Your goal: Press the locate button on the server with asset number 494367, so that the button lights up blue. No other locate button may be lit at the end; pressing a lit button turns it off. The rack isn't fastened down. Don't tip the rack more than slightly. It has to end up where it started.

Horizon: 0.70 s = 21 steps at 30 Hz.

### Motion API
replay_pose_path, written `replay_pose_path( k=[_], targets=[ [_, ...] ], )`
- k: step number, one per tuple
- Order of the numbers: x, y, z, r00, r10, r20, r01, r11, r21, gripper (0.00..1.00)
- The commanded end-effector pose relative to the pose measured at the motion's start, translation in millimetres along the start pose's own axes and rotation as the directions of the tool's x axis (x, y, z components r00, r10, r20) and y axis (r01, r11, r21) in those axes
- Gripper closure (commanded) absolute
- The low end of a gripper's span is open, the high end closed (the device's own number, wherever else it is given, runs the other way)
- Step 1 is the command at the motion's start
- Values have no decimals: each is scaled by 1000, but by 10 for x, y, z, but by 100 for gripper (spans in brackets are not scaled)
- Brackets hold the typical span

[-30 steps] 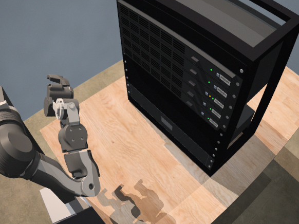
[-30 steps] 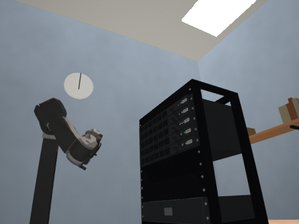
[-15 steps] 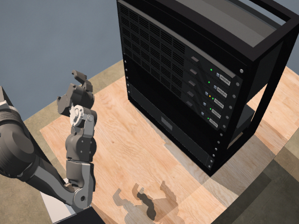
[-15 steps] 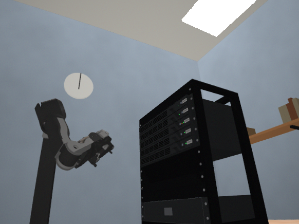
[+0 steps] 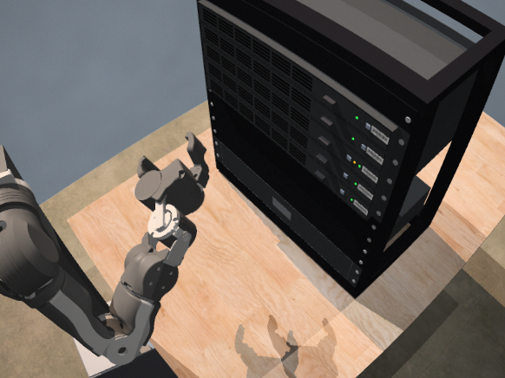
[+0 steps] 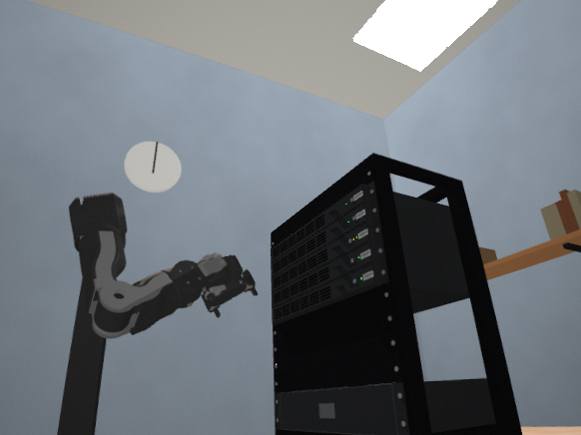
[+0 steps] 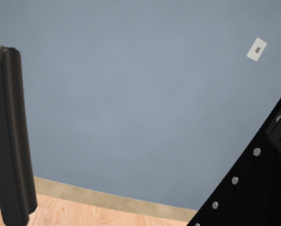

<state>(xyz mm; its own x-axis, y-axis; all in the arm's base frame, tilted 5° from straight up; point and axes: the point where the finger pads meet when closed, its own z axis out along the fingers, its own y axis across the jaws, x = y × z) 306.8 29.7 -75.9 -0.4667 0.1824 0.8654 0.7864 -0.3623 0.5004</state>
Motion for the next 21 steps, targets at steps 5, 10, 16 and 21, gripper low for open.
replay_pose_path(
  k=[5,10,16,21],
  targets=[
    [-252,392,-285,992,125,32,-117,976,-183,40],
    [-469,705,-603,974,222,41,-195,920,-340,40],
    [-624,922,-882,957,287,37,-239,858,-455,40],
    [-786,1144,-1235,936,351,23,-274,769,-578,40]
  ],
)
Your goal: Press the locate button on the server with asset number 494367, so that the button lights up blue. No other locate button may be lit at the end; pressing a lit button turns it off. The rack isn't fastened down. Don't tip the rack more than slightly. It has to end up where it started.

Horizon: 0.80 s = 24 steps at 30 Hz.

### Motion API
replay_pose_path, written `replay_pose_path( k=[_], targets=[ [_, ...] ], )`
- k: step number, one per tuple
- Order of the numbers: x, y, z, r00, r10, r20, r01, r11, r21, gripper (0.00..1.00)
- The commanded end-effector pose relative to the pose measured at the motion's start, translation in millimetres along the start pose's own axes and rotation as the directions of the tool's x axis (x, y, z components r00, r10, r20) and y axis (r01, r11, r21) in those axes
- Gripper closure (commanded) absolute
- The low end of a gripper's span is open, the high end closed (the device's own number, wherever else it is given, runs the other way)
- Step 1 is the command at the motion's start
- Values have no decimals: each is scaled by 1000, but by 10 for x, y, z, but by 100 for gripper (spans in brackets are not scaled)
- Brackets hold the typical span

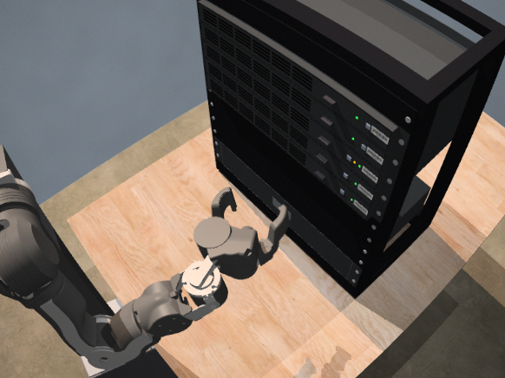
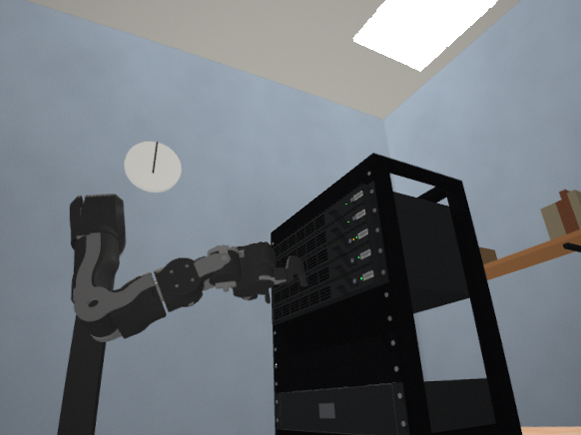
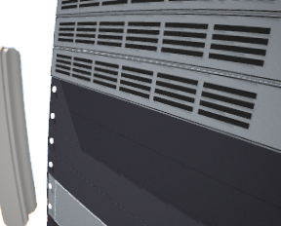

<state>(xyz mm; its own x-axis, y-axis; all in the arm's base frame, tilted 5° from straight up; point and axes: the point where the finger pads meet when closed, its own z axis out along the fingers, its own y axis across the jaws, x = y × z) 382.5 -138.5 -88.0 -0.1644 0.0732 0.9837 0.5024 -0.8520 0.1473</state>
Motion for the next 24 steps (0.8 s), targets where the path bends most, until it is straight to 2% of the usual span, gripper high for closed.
replay_pose_path(
  k=[1,10,12,18,24],
  targets=[
    [-35,81,-26,1000,26,11,-26,999,-33,40],
    [-132,637,-300,994,108,24,-100,969,-228,40],
    [-132,637,-300,994,108,24,-100,969,-228,40],
    [-164,866,-443,990,140,22,-126,942,-310,40],
    [-177,981,-521,988,156,19,-139,926,-350,40]
  ],
)
